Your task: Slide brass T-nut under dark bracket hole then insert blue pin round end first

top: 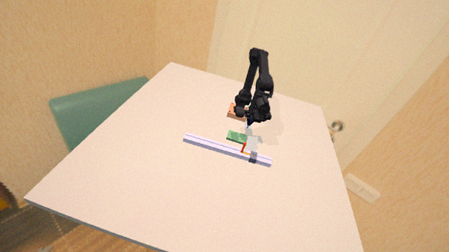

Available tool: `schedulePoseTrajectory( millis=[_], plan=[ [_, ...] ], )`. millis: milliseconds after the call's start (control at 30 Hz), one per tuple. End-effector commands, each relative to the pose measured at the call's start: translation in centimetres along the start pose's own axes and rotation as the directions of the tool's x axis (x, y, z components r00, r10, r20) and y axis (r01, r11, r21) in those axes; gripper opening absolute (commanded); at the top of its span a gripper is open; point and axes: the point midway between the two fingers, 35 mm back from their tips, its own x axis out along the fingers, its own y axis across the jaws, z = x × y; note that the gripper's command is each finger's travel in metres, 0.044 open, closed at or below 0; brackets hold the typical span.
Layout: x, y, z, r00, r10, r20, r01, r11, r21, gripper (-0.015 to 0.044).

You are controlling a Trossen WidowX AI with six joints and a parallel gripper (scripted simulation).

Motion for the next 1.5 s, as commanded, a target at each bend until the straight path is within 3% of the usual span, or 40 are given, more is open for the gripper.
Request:
schedulePoseTrajectory(
  millis=[0,1467],
  plan=[
    [-0.5,0.0,0.2,1.000,-0.002,0.006,0.002,1.000,-0.003,-0.0150],
    [-1.2,1.3,14.2,0.998,0.000,0.066,0.002,1.000,-0.031,-0.0150]
  ],
)
